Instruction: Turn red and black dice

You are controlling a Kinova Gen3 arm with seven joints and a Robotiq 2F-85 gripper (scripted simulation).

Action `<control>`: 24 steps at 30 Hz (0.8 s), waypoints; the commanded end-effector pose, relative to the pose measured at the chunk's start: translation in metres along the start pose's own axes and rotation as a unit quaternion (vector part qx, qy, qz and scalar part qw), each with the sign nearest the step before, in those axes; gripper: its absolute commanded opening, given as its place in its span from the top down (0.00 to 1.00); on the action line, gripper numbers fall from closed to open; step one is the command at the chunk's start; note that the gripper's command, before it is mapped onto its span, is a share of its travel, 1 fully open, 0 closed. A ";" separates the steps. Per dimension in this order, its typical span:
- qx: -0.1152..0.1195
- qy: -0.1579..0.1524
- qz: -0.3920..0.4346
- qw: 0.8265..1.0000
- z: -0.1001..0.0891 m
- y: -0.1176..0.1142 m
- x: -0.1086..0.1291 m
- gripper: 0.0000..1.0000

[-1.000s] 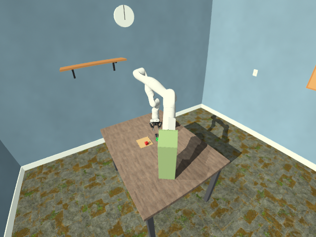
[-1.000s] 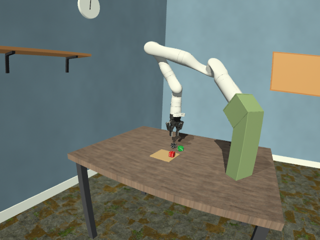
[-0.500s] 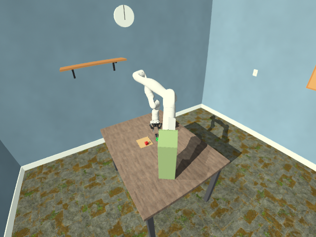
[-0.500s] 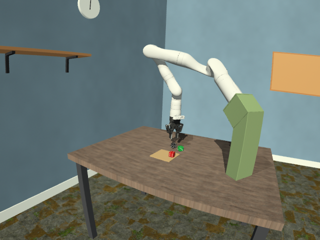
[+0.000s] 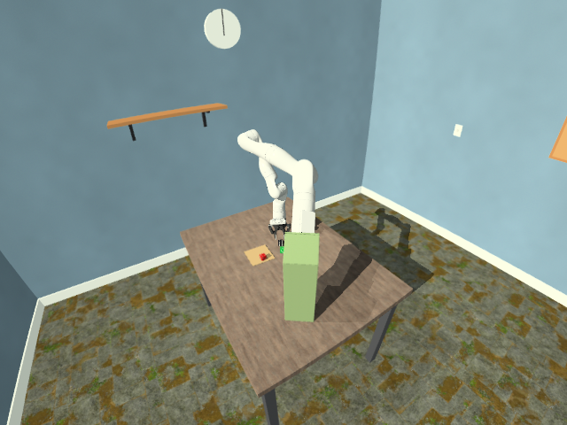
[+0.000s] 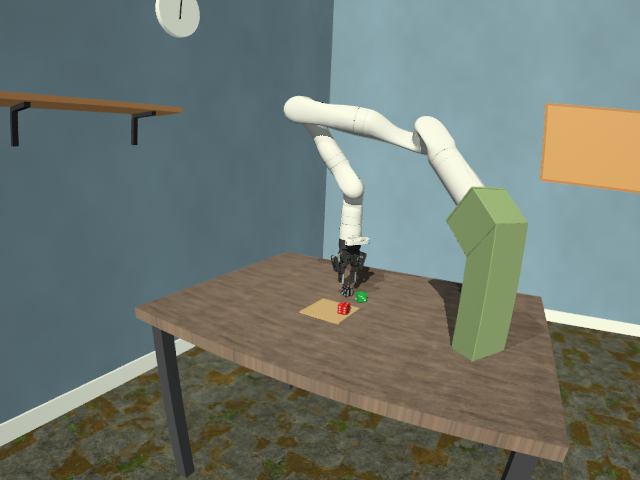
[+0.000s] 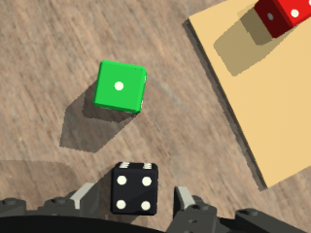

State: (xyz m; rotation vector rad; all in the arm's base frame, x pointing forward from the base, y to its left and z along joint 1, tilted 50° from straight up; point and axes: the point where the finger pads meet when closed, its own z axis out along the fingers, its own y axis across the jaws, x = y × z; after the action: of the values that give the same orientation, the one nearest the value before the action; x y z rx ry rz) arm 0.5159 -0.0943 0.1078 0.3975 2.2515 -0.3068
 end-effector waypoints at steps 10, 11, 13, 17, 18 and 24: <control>0.002 0.001 0.000 1.000 0.008 -0.002 0.001 0.54; 0.002 0.001 0.000 1.000 0.008 -0.002 0.001 0.54; 0.002 0.001 0.000 1.000 0.008 -0.002 0.001 0.54; 0.002 0.001 0.000 1.000 0.008 -0.002 0.001 0.54; 0.002 0.001 0.000 1.000 0.008 -0.002 0.001 0.54; 0.002 0.001 0.000 1.000 0.008 -0.002 0.001 0.54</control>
State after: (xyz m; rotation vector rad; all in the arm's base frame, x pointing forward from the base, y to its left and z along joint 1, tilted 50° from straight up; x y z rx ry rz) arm 0.5202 -0.0994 0.1021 0.4002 2.2527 -0.3126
